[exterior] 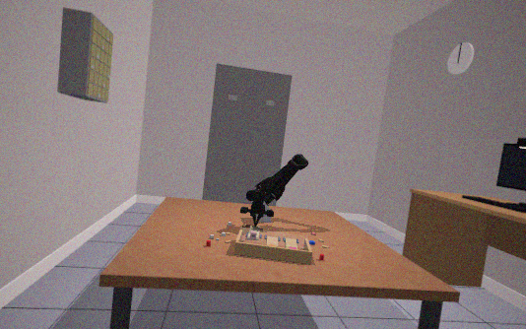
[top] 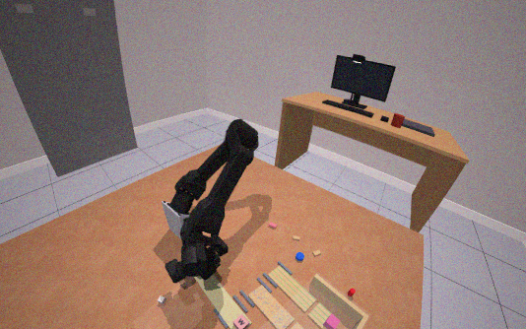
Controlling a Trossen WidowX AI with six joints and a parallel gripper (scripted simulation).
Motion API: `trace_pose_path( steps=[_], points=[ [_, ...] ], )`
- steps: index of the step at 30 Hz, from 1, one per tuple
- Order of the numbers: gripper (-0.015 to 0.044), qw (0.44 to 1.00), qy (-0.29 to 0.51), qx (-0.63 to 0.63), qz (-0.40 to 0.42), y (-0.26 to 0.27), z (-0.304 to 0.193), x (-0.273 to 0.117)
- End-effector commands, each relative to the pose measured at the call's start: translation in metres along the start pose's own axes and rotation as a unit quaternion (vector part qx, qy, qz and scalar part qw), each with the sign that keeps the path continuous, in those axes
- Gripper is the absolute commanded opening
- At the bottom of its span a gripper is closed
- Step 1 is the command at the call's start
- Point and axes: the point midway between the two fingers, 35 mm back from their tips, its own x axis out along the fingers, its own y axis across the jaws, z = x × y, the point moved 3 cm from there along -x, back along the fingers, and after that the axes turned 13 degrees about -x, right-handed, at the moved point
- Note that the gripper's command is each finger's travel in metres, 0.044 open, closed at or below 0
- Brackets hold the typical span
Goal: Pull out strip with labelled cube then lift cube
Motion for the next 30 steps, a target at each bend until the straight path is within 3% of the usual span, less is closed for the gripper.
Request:
trace_pose_path(
  steps=[1, 27, 30],
  points=[
    [0.0000, 1.000, 0.011, 0.003, 0.002, 0.003, -0.007, 0.003],
    [0.0000, 1.000, 0.011, 0.003, 0.002, 0.003, -0.007, 0.003],
    [0.0000, 1.000, 0.005, 0.002, -0.001, -0.001, 0.002, -0.020]
  ],
)
